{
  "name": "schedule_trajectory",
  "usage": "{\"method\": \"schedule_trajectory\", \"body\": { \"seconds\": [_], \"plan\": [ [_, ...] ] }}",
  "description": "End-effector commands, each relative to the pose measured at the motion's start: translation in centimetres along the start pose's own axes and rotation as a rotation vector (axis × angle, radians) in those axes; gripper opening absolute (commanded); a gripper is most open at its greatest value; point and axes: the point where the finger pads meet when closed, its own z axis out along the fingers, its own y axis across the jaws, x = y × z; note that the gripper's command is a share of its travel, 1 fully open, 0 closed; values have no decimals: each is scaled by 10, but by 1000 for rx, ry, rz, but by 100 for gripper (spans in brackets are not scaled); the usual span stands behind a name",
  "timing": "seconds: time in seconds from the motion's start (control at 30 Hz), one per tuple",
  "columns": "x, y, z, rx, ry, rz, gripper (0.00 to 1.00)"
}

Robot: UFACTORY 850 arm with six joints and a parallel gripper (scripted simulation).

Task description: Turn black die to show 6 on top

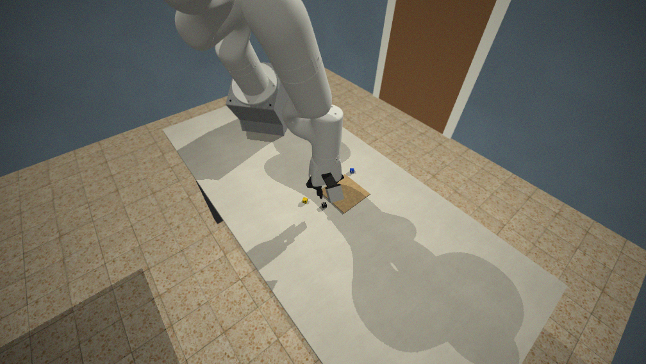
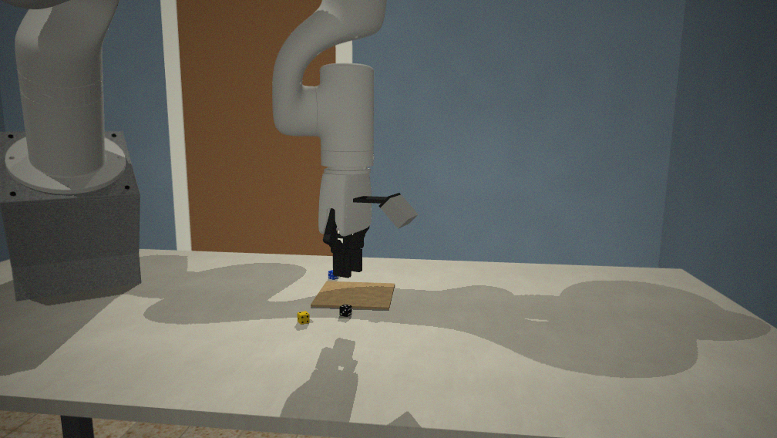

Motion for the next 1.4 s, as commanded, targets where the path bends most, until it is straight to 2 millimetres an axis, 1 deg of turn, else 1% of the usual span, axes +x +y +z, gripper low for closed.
{"method": "schedule_trajectory", "body": {
  "seconds": [0.0,0.37,0.43,0.93,1.37],
  "plan": [
    [1,0,1,-1,3,0,31],
    [1,0,15,-1,4,0,31],
    [1,0,15,-1,4,0,31],
    [2,0,40,-1,4,0,31],
    [2,0,50,-1,4,0,31]
  ]
}}
